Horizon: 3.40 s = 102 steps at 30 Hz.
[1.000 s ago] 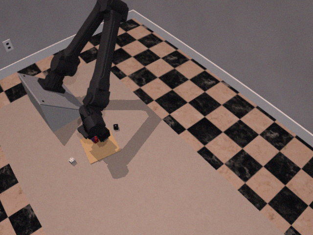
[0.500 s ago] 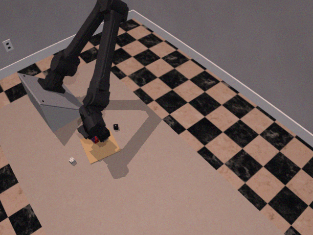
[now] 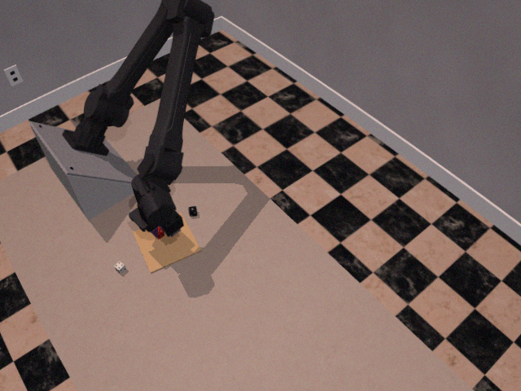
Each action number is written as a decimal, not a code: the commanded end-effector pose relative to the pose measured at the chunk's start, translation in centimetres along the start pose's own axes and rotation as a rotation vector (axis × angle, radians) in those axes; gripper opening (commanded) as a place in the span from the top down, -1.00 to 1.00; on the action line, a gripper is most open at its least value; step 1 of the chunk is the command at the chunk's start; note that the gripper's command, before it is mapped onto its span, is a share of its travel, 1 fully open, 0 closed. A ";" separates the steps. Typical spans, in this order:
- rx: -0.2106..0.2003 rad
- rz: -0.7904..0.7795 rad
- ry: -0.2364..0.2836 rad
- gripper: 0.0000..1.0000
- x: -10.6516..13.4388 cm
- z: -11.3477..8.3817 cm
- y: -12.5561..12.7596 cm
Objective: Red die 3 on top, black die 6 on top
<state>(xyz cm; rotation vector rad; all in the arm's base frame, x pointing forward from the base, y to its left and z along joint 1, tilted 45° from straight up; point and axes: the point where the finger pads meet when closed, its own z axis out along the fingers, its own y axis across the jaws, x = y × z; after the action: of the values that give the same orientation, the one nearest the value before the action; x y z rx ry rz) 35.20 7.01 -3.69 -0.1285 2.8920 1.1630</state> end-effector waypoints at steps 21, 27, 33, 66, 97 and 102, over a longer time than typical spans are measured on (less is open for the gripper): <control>-0.003 0.011 -0.005 0.46 0.0 0.3 -0.2; -0.003 0.011 -0.005 0.38 0.0 0.3 -0.2; -0.003 0.011 -0.005 0.31 0.0 0.3 -0.2; 0.021 -0.028 -0.053 0.31 -1.9 -10.8 -0.1; 0.005 0.023 -0.012 -1.00 -0.9 -9.4 1.4; 0.007 0.230 -0.020 -1.00 -1.0 -8.5 4.9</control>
<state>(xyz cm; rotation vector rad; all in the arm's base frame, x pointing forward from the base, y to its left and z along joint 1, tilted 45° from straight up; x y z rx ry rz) 35.44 2.92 3.61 -0.0017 2.9235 1.2011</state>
